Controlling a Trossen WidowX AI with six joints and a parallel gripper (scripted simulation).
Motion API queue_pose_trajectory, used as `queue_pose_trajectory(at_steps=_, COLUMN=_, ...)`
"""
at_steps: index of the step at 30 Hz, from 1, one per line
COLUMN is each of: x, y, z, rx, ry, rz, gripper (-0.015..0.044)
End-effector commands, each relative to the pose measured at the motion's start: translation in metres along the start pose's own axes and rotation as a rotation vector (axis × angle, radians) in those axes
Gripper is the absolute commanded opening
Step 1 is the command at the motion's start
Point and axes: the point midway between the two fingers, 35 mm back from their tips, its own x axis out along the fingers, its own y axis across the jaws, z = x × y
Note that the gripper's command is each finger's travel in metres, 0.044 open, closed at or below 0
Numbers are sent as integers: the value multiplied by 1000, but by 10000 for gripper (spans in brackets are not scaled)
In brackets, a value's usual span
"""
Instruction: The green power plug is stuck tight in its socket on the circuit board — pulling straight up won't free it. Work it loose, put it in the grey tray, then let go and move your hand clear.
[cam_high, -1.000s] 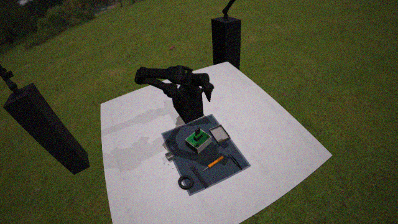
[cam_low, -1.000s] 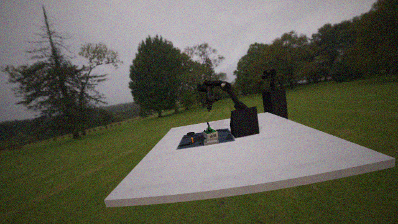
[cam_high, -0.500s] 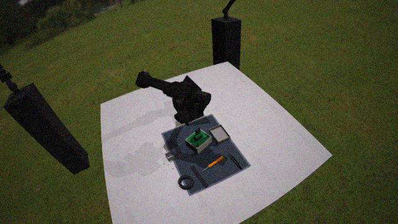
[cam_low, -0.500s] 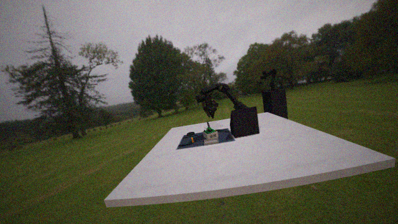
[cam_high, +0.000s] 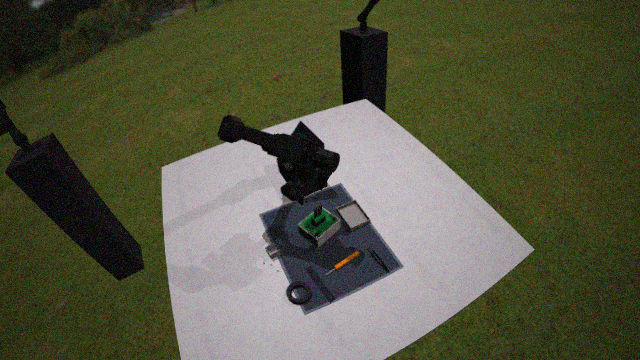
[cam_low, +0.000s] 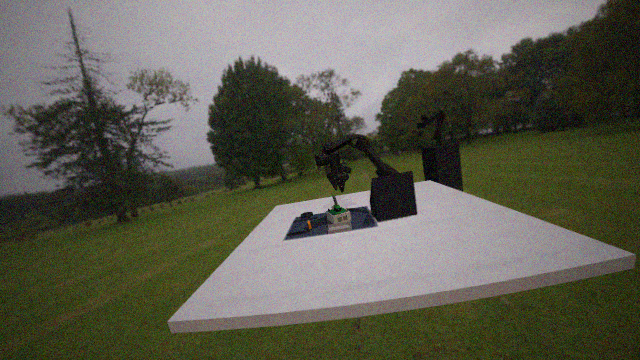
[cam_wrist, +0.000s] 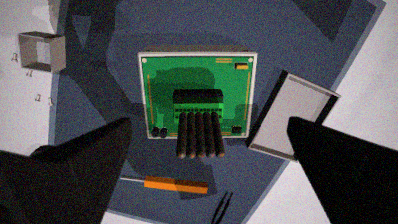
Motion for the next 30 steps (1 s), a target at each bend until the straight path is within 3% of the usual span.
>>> queue_pose_trajectory(at_steps=1, x=-4, y=3, z=2, rx=-1, ry=-13, rz=1, gripper=430)
queue_pose_trajectory(at_steps=8, x=26, y=4, z=3, rx=-1, ry=-15, rz=3, gripper=430)
queue_pose_trajectory(at_steps=19, x=26, y=5, z=-32, rx=0, ry=-14, rz=3, gripper=430)
queue_pose_trajectory(at_steps=30, x=29, y=6, z=-32, rx=0, ry=-14, rz=3, gripper=430)
